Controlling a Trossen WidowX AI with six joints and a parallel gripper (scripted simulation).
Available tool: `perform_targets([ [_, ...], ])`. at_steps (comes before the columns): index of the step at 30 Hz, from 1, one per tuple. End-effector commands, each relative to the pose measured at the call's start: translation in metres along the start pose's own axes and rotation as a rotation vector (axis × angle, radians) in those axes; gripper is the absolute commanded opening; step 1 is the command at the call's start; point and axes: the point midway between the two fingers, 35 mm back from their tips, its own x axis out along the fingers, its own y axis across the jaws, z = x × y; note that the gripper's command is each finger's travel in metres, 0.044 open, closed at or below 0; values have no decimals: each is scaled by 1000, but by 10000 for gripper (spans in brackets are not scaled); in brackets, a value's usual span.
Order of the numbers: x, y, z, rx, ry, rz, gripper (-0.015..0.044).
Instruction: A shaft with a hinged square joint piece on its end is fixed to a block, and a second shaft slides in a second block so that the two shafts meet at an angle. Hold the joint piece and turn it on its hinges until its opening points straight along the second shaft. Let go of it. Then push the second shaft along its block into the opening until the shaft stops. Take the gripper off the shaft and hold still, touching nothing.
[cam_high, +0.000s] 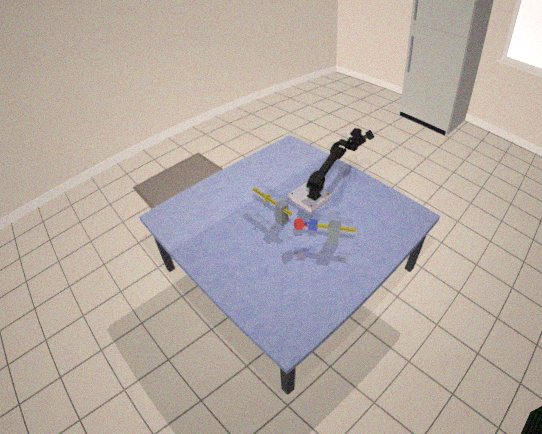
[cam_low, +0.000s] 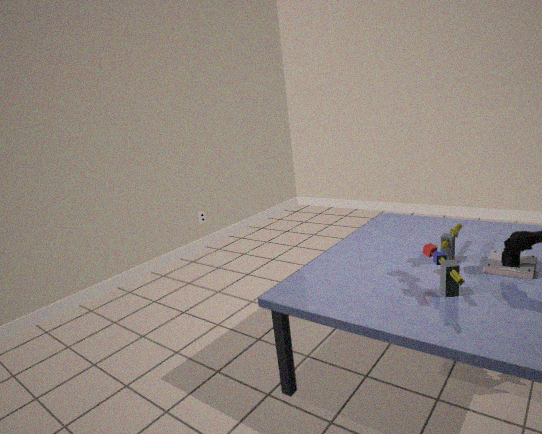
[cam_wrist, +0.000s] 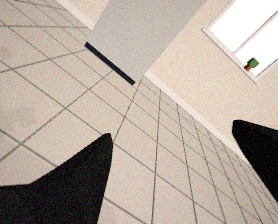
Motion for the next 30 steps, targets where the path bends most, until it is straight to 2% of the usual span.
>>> perform_targets([
  [1,0,-2,2,0,-3,0,426],
  [6,-6,-60,54,3,-82,5,440],
  [13,-19,-104,93,0,-140,18,440],
  [24,-19,-103,95,1,-142,21,440],
  [30,-41,-37,147,24,-187,149,440],
])
